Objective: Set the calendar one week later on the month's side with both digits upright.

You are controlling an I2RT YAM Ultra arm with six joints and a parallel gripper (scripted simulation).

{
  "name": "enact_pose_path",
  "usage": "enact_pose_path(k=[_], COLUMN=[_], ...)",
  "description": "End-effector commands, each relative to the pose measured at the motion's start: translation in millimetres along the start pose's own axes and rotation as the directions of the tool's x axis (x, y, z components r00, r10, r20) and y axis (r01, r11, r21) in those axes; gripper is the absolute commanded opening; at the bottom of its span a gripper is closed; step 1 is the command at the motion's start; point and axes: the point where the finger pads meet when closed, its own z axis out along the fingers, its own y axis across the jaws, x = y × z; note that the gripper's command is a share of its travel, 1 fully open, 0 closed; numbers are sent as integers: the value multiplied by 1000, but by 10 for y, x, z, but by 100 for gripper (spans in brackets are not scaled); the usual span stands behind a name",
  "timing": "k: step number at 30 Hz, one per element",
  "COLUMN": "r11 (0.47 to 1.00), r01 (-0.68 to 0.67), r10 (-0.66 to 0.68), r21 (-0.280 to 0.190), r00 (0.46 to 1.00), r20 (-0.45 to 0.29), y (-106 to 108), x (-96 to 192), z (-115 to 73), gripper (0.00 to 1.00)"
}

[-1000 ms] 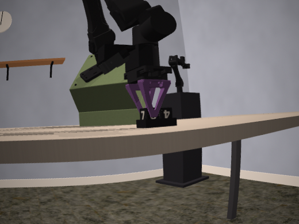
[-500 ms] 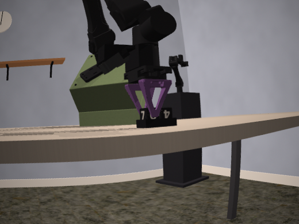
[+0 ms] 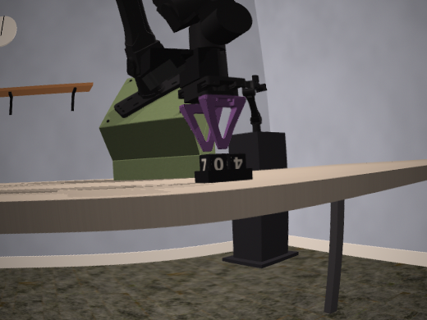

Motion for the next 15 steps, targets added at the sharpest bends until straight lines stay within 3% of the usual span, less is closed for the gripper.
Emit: enact_pose_path(k=[1,10,15], r11=[1000,1000,1000], r01=[2,2,2], r10=[-2,-2,-2], r21=[5,5,6], r00=[1000,1000,1000], r20=[8,8,8], y=[-10,-8,-7], x=[-17,-14,-13], z=[-224,-565,-664], gripper=[45,45,45])
